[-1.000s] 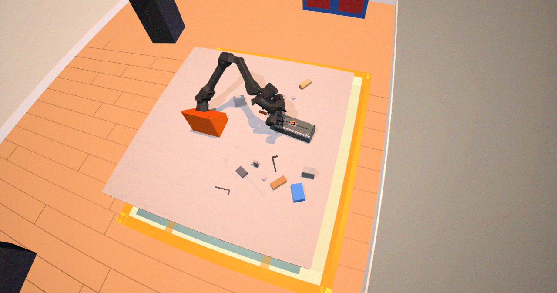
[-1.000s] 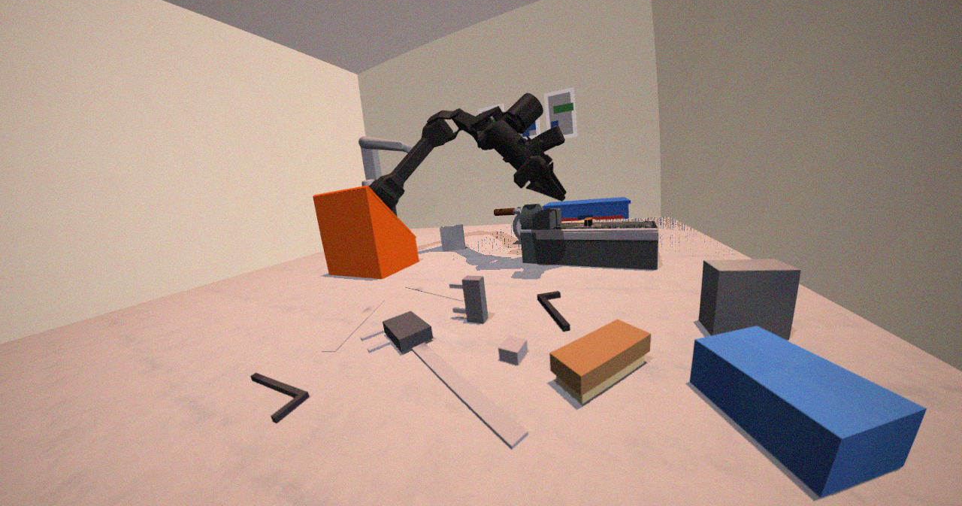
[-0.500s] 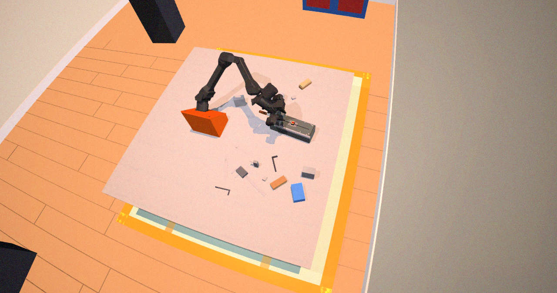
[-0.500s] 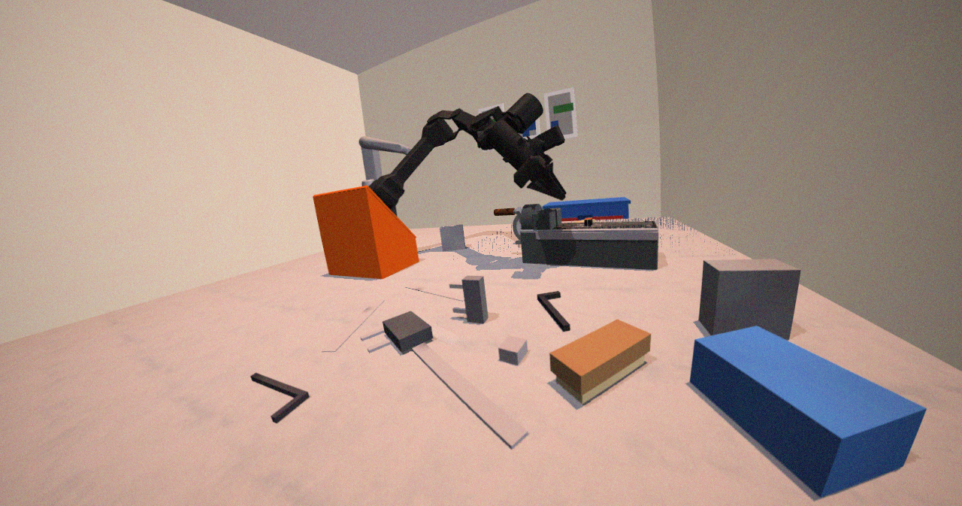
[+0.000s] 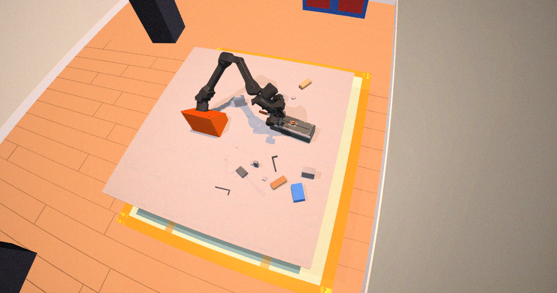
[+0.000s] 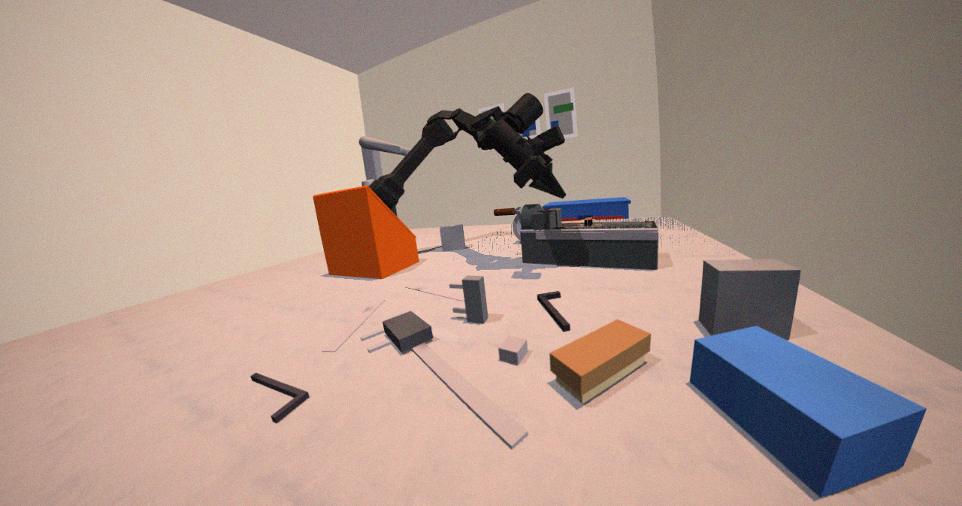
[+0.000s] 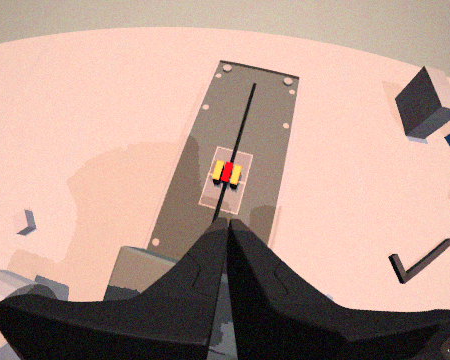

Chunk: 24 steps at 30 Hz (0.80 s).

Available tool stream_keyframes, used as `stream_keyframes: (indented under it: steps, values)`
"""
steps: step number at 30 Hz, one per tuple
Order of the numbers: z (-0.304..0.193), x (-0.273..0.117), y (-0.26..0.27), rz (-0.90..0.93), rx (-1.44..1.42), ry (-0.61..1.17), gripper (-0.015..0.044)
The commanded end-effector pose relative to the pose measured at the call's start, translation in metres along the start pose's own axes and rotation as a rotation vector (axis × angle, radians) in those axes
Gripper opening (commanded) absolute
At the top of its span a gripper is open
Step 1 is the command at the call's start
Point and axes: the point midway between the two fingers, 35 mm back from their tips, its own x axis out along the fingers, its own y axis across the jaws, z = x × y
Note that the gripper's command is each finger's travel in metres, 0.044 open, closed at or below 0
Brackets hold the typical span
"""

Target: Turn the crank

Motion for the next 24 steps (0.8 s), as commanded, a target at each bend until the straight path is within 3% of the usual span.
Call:
stream_keyframes:
  steps: [1, 11, 24]
  values:
    - [0.0, 0.0, -0.0001, 0.0, 0.0, 0.0, 0.0]
    - [0.0, 0.0, 0.0, 0.0, 0.0, 0.0, 0.0]
    - [0.0, 0.0, 0.0, 0.0, 0.0, 0.0, 0.0341]
